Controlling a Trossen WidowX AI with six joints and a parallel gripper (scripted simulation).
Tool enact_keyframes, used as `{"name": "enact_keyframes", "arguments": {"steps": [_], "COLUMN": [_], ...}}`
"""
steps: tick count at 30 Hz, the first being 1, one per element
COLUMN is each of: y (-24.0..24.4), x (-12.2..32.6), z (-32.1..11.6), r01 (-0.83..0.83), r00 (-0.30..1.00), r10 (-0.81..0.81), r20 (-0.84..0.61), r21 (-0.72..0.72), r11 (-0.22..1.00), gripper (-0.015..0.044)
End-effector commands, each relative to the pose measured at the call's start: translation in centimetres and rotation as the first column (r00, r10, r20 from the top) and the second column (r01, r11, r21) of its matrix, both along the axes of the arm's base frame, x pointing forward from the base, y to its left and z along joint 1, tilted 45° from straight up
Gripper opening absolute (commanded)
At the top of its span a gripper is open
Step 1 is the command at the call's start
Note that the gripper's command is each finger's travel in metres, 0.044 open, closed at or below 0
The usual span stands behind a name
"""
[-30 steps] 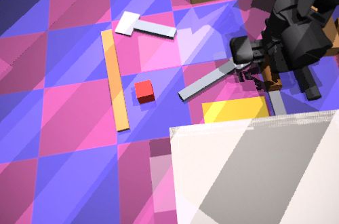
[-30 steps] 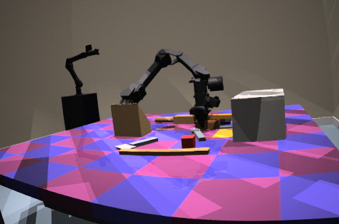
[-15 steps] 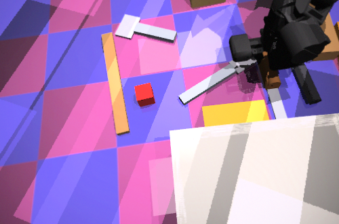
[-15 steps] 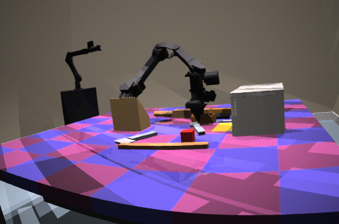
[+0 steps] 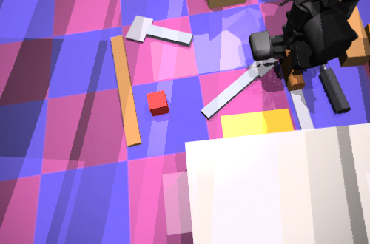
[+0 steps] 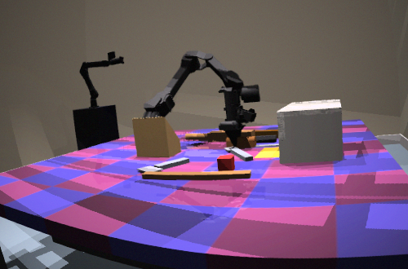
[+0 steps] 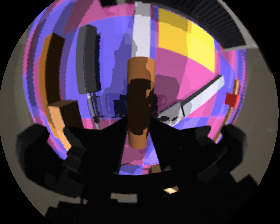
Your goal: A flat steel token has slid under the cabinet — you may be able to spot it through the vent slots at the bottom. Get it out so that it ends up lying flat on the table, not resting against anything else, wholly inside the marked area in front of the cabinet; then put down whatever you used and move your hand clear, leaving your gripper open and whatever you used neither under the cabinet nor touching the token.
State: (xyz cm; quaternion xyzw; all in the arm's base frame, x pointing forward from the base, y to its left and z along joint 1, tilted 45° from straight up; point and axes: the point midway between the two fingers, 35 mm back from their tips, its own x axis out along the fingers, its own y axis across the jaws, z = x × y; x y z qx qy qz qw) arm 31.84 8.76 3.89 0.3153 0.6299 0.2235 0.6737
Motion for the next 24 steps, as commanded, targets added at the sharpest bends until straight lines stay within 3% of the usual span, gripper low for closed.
{"name": "enact_keyframes", "arguments": {"steps": [1,24], "y": [0.1,0.6], "x": [-0.7,-3.3], "z": [-0.1,0.0], "r01": [0.002,0.002], "r00": [1.0,1.0], "r10": [-0.002,-0.002], "r20": [-0.007,-0.009], "r21": [0.0,0.0], "r11": [1.0,1.0], "gripper": [0.0,0.0]}}
